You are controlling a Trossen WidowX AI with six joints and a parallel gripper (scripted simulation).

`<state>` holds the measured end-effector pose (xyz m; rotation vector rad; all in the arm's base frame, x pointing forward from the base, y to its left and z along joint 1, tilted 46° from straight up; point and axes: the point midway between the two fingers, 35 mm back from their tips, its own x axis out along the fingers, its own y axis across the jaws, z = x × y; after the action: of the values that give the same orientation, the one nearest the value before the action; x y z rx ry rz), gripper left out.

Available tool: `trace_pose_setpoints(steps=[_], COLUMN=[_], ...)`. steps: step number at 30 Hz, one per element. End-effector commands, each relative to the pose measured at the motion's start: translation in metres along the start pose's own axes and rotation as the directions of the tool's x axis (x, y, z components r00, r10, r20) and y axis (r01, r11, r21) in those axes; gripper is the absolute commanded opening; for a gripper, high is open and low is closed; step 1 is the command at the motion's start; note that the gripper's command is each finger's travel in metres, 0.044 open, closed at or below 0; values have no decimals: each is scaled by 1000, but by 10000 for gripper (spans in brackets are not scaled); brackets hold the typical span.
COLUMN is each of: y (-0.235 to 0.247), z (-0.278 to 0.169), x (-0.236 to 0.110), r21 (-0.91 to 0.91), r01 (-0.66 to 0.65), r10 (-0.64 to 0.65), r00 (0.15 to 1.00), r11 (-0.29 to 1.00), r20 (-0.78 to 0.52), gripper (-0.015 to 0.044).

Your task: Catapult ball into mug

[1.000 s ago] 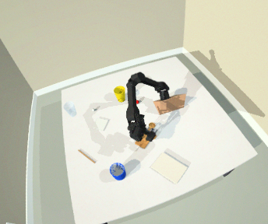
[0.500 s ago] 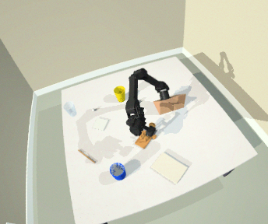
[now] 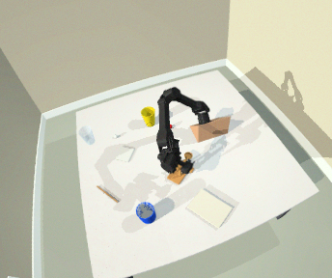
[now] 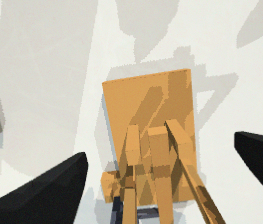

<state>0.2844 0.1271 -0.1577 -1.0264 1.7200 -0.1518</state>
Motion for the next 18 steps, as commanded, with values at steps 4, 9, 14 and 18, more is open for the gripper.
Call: trace_pose_setpoints(steps=[4, 9, 14, 18], y=[-1, -1, -2, -2], z=[-2, -2, -2, -3], x=[15, 23, 31, 38], r21=[-8, -7, -7, -7], r01=[5, 5, 5, 6], r10=[-5, -5, -5, -6], r00=[1000, 1000, 1000, 1000], r11=[1000, 1000, 1000, 1000], r20=[-11, -11, -11, -11], gripper=[440, 440, 440, 440])
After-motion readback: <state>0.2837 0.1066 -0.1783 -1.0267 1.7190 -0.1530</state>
